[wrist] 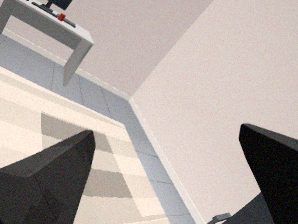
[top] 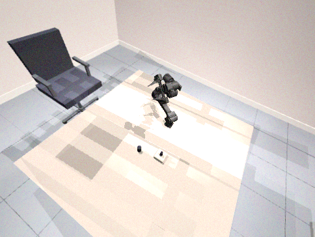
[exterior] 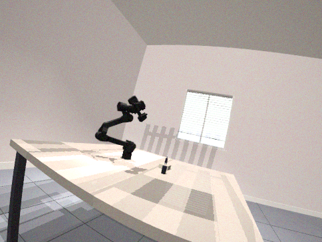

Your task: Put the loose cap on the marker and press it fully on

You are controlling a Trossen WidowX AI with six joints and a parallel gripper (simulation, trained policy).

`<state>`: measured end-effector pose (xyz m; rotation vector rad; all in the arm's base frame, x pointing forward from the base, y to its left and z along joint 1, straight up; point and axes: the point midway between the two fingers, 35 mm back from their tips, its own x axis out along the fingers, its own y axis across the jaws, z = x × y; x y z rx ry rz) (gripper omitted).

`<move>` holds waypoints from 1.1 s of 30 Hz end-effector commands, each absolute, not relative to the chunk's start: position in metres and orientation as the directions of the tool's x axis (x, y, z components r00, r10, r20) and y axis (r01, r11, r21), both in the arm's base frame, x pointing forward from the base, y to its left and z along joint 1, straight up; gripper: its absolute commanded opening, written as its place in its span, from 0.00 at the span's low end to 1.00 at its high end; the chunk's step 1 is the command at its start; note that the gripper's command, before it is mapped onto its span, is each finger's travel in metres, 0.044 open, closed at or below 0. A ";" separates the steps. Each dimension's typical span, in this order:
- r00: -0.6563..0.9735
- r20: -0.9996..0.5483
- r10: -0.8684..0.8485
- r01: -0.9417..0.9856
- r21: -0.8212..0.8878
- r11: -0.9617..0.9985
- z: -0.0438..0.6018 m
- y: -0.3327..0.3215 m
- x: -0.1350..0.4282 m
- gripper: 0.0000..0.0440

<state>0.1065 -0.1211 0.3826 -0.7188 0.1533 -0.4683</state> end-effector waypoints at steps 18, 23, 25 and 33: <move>0.874 0.106 -0.474 0.368 -0.781 0.505 0.400 -0.108 0.110 0.56; 0.876 0.132 -0.464 0.370 -0.802 0.470 0.407 -0.106 0.110 0.58; 0.877 0.143 -0.459 0.370 -0.809 0.456 0.410 -0.105 0.110 0.59; 0.883 0.183 -0.433 0.369 -0.840 0.398 0.422 -0.100 0.111 0.62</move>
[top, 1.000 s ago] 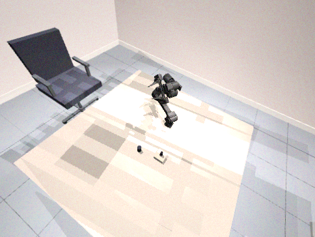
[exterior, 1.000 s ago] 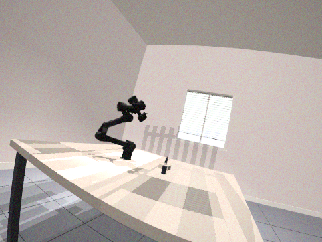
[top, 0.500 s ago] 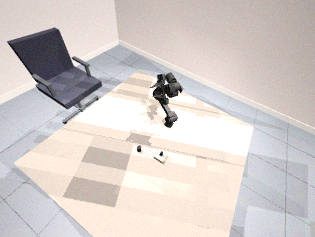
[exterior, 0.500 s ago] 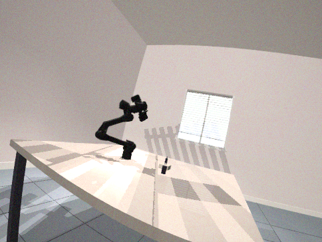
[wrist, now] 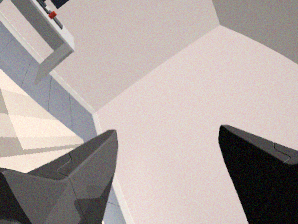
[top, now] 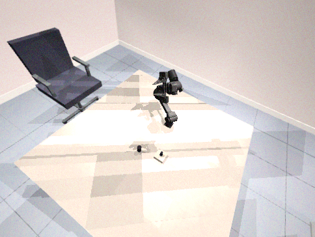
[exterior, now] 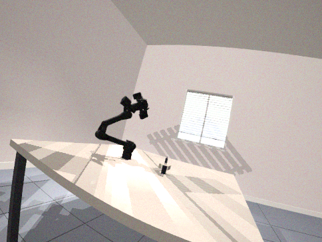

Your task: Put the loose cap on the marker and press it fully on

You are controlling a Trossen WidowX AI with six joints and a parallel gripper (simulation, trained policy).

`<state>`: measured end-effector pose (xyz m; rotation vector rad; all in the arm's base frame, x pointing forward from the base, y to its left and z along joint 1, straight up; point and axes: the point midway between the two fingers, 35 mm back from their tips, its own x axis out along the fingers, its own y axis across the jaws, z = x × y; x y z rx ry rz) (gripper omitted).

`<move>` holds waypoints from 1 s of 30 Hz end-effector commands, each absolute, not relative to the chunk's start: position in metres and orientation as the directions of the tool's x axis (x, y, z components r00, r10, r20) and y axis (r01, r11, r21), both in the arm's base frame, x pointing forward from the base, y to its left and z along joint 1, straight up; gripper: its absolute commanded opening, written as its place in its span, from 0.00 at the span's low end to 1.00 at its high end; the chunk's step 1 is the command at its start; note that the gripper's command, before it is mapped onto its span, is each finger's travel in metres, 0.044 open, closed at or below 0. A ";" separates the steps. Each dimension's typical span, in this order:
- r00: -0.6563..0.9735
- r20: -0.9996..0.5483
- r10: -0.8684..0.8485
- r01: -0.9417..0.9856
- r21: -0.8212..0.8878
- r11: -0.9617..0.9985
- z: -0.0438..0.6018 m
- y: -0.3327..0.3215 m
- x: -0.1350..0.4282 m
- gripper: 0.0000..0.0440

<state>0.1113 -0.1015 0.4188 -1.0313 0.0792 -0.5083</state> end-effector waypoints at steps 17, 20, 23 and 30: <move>0.903 0.224 -0.367 0.336 -0.900 0.278 0.433 -0.082 0.118 0.68; 0.908 0.226 -0.354 0.327 -0.910 0.257 0.434 -0.079 0.119 0.68; 0.912 0.228 -0.340 0.317 -0.919 0.236 0.435 -0.075 0.121 0.69; 0.924 0.225 -0.308 0.291 -0.938 0.187 0.435 -0.066 0.125 0.69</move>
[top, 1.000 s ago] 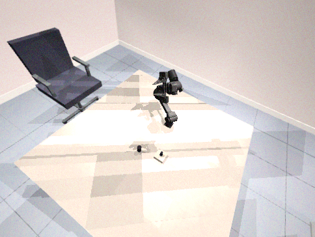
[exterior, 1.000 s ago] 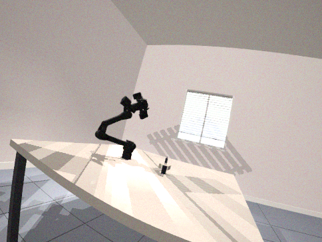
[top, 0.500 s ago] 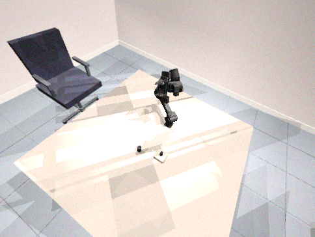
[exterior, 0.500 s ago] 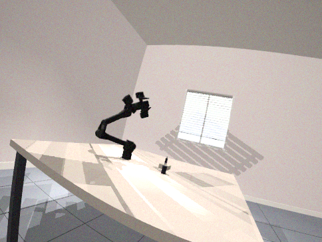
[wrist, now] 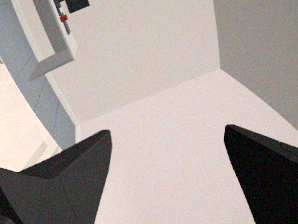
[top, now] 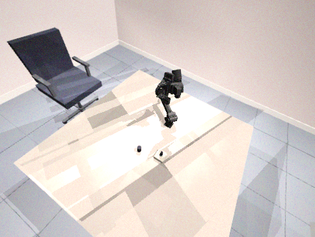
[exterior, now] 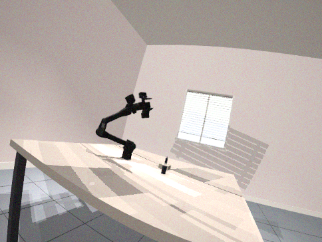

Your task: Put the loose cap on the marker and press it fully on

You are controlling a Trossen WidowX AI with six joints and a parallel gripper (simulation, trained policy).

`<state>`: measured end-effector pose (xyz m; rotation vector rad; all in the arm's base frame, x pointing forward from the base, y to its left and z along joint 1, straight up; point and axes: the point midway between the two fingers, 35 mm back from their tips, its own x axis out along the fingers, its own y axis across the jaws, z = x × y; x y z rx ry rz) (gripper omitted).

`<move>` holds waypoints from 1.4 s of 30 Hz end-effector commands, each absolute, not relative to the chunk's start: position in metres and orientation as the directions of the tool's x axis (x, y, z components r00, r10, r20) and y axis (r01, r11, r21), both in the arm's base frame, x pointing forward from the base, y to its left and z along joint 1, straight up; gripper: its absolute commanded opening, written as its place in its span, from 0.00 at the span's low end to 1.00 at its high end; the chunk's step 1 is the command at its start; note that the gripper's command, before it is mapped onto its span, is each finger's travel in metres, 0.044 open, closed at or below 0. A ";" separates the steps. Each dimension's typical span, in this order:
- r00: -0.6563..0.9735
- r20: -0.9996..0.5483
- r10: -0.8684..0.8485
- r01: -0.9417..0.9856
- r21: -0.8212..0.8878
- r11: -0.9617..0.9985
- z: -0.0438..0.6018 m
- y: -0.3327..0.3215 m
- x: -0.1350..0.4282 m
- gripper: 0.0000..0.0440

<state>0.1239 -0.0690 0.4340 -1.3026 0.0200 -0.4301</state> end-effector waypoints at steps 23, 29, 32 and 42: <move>0.965 0.165 -0.206 0.176 -0.984 0.038 0.426 -0.036 0.141 0.71; 0.974 0.138 -0.179 0.141 -0.990 0.009 0.422 -0.029 0.145 0.70; 0.979 0.123 -0.164 0.125 -0.992 -0.003 0.420 -0.025 0.147 0.70; 0.991 0.071 -0.113 0.067 -0.997 -0.040 0.414 -0.014 0.152 0.70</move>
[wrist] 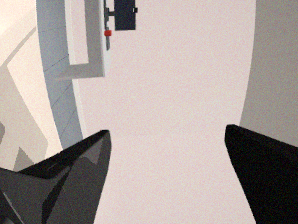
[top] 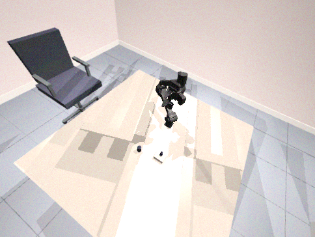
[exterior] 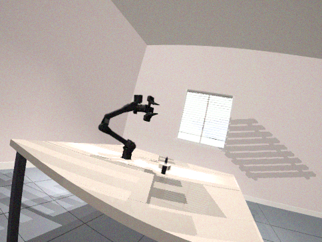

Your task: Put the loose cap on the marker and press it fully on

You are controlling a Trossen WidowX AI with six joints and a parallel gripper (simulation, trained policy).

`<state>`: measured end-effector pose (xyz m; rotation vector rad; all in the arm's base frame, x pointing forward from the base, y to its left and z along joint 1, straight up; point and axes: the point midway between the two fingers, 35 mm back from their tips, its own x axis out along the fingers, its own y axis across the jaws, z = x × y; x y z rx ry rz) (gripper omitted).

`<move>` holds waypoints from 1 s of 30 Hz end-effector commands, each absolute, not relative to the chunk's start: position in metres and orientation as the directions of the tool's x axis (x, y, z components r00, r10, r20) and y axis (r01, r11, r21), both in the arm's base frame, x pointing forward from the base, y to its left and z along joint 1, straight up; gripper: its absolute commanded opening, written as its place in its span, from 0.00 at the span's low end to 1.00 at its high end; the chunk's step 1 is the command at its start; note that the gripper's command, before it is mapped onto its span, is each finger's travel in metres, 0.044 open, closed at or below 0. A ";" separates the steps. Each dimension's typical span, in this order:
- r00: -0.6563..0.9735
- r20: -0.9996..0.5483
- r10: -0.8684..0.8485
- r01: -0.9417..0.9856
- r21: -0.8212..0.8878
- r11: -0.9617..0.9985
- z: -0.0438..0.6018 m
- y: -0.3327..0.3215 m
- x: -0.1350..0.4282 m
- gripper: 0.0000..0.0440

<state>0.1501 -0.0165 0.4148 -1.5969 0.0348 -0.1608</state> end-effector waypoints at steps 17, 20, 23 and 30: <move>0.993 -0.072 -0.091 -0.085 -0.986 -0.143 0.393 0.006 0.170 0.73; 0.991 -0.099 -0.088 -0.112 -0.982 -0.154 0.389 0.009 0.173 0.73; 0.988 -0.127 -0.087 -0.139 -0.976 -0.164 0.385 0.012 0.176 0.73; 0.978 -0.192 -0.086 -0.205 -0.961 -0.184 0.376 0.017 0.183 0.73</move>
